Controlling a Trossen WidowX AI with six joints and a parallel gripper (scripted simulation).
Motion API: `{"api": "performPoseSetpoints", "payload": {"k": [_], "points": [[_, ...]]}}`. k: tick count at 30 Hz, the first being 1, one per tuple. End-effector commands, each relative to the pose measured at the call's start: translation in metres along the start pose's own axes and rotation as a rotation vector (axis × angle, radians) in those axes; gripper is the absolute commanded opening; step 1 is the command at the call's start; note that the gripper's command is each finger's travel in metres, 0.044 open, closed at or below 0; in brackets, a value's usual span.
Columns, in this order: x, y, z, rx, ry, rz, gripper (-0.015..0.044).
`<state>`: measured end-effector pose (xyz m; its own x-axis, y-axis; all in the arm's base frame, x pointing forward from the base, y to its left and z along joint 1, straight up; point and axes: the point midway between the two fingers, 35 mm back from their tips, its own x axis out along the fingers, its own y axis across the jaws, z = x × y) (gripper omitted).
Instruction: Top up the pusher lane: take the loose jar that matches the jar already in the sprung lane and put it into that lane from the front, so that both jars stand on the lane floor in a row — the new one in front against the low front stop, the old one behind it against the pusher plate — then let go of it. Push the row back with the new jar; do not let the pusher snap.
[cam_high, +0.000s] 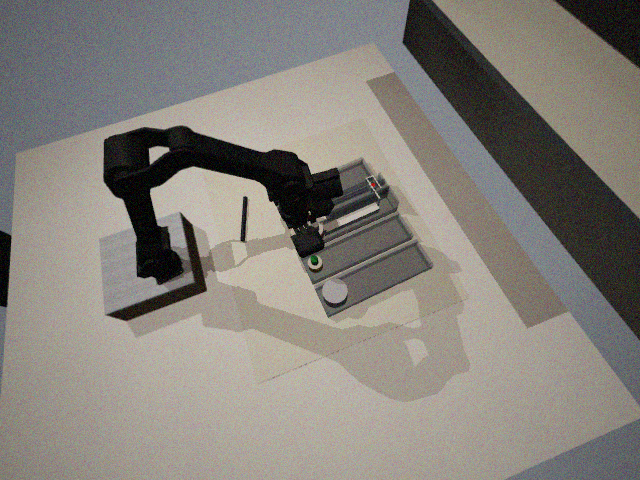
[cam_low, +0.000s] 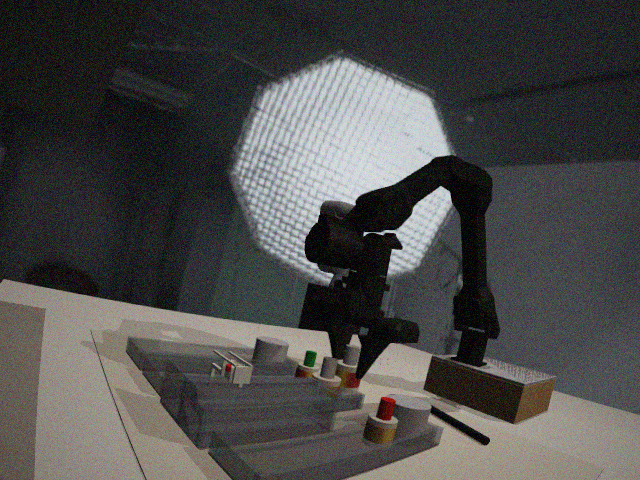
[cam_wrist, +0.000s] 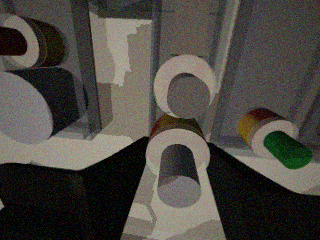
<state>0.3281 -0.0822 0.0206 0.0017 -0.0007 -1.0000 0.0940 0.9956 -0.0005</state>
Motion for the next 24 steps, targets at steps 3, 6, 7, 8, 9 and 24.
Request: {"api": "performPoseSetpoints", "payload": {"k": [3,6,7,8,9,24], "points": [[-0.0053,-0.0012,0.0116,0.003,-0.033,-0.003,0.0],[-0.0055,-0.0018,0.0122,0.003,-0.033,-0.003,0.0],[-0.0054,-0.0018,0.0122,0.003,-0.033,-0.003,0.0],[-0.0053,-0.0019,0.0122,0.003,-0.033,-0.003,0.0],[-0.0051,-0.0019,0.0122,0.003,-0.033,-0.003,0.0],[-0.0044,-0.0019,0.0123,0.003,-0.033,-0.003,0.0]]}}
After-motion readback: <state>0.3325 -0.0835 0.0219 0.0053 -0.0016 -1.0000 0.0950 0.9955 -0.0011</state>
